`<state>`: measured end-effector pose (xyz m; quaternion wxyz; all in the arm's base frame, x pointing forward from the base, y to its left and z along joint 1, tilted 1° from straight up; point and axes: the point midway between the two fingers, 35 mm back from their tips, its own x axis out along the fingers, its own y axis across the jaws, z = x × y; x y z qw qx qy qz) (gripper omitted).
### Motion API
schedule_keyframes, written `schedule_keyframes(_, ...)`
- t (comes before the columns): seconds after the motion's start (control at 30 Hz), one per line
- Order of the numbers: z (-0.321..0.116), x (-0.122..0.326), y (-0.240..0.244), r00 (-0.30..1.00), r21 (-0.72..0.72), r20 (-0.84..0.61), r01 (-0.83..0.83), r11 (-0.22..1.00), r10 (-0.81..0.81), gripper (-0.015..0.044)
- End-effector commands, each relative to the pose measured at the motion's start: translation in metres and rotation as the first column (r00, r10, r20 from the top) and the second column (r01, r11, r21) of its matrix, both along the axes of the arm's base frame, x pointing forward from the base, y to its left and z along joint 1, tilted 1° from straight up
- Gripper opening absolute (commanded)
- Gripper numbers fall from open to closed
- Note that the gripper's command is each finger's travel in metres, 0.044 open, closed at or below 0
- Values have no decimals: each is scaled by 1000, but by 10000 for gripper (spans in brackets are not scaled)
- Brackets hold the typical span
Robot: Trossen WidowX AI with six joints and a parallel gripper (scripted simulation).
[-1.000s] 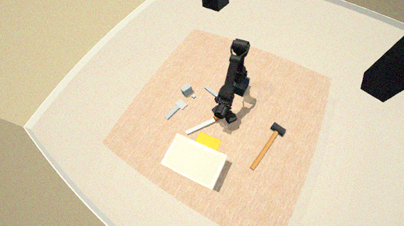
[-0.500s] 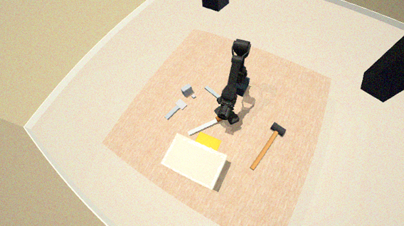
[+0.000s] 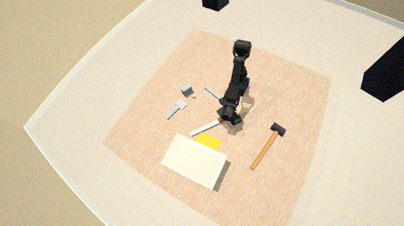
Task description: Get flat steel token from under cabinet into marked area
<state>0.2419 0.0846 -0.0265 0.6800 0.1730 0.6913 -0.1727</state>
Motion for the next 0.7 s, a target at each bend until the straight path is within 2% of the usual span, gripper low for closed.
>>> schedule_keyframes(0.0, 2, 4, 5, 1000, 1, 14, 3, 1000, -3, 0)
schedule_keyframes(0.67, 2, -1, 26, 1000, 3, 14, 3, 1000, -3, 0)
